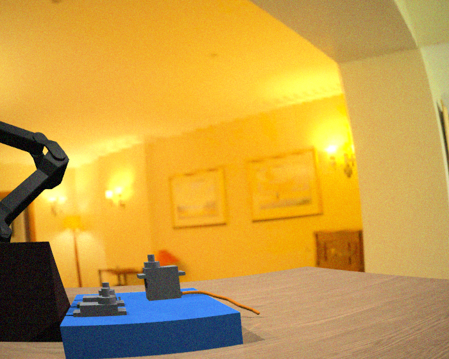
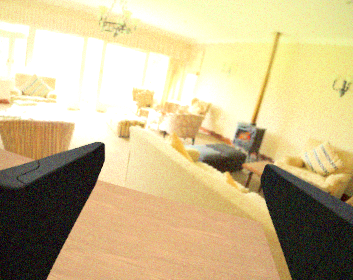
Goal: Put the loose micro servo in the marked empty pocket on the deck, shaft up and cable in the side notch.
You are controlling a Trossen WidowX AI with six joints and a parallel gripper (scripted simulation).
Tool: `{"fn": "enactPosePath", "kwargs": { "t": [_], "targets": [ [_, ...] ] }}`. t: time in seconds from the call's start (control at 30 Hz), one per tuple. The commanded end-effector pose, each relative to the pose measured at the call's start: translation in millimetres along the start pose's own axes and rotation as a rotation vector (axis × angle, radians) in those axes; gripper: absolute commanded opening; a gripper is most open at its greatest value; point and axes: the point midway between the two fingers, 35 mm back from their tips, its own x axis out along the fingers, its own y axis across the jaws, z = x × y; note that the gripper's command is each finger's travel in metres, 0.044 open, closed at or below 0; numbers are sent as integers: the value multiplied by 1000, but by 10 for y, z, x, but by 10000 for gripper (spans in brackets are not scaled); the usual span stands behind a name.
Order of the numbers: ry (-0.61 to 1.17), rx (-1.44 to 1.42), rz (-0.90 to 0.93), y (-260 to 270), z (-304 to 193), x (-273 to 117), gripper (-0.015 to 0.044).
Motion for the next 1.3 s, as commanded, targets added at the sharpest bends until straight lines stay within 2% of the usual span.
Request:
{"fn": "enactPosePath", "kwargs": {
  "t": [0.0,0.03,0.47,1.27],
  "targets": [
    [1,4,4,4,2,6,426],
    [3,11,9,9,4,16,440],
    [113,214,197,283,54,397,440],
    [516,586,452,1176,67,1047,440]
  ]
}}
